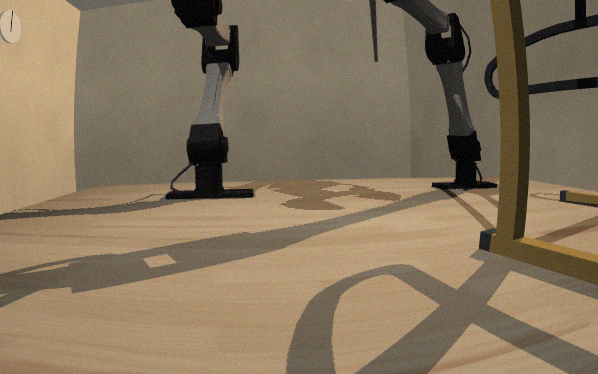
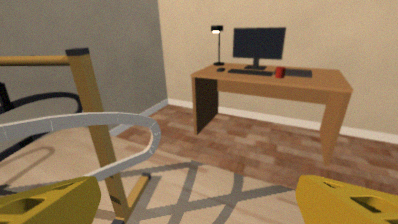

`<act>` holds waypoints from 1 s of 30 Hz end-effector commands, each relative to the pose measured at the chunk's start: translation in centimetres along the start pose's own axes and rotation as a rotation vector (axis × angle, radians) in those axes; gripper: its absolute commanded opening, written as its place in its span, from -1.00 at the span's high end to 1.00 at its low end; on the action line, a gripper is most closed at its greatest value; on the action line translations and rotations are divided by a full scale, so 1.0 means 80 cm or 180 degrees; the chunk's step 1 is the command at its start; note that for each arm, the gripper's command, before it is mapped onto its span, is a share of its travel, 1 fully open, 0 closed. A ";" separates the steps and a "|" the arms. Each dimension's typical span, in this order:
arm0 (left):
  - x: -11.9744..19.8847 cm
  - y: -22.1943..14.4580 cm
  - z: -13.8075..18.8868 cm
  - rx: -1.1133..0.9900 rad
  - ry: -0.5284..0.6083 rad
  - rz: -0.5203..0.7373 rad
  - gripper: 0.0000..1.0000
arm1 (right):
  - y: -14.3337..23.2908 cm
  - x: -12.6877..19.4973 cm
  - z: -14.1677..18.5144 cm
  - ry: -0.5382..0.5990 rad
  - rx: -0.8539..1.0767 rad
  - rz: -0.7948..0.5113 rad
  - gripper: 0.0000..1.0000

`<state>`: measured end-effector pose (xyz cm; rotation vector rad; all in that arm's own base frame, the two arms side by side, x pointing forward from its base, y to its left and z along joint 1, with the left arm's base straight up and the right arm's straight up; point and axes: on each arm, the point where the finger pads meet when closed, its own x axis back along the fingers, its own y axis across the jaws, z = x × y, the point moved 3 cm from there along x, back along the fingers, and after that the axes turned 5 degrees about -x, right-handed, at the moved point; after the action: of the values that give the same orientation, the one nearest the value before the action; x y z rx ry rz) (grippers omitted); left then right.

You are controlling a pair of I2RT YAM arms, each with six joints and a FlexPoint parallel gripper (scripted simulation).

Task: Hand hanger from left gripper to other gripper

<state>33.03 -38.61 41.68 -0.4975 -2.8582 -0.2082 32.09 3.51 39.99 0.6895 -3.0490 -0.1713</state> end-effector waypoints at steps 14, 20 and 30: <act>0.005 0.003 -0.011 0.0066 -0.0079 0.0004 1.00 | 0.083 0.008 -0.001 -0.0041 -0.0053 -0.2282 -1.00; 0.005 0.003 -0.011 0.0066 -0.0079 0.0004 1.00 | 0.090 0.002 0.005 -0.0007 -0.0112 -0.2505 -1.00; 0.005 0.003 -0.011 0.0066 -0.0079 0.0004 1.00 | 0.087 -0.004 0.011 0.0026 -0.0171 -0.2497 -1.00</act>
<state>33.03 -38.61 41.68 -0.4975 -2.8581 -0.2084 29.26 9.85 40.00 1.7869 -2.5724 -0.2220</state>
